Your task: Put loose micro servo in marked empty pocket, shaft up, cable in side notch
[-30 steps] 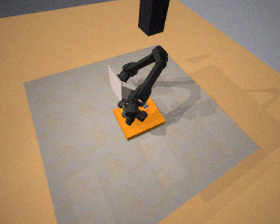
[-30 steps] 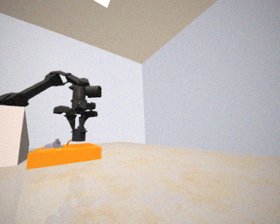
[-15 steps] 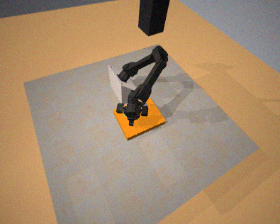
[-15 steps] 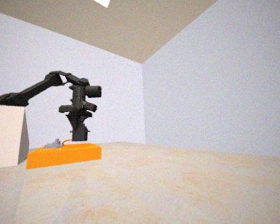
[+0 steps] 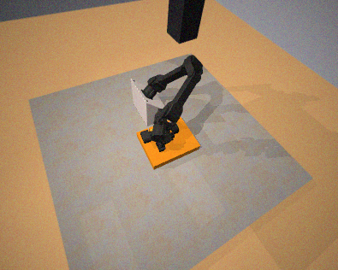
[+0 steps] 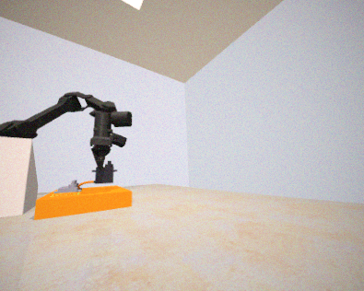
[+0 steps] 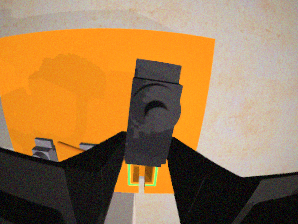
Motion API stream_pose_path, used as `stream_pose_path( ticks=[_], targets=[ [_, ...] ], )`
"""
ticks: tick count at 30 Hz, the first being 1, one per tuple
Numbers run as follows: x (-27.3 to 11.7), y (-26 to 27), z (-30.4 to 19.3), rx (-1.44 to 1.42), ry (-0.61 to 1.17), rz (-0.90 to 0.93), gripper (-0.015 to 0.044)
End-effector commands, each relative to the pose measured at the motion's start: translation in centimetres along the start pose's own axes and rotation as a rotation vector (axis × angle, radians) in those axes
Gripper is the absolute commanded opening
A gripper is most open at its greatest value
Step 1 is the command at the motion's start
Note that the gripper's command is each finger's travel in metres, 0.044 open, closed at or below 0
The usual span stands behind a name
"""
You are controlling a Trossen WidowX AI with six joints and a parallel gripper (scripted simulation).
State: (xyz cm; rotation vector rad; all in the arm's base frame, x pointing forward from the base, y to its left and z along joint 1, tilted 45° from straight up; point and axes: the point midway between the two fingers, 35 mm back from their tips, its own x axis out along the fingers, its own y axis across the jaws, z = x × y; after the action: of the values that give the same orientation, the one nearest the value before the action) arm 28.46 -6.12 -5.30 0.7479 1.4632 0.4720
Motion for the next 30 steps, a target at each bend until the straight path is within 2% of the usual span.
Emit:
stream_pose_path(
  ticks=[1,10,30],
  targets=[
    [-0.1,-0.1,0.0,-0.073,0.001,-0.005,0.0000],
    [-0.1,-0.2,-1.0,-0.073,0.002,-0.005,0.0000],
    [-0.1,-0.9,-9.9,-0.069,0.005,-0.006,0.0000]
  ],
)
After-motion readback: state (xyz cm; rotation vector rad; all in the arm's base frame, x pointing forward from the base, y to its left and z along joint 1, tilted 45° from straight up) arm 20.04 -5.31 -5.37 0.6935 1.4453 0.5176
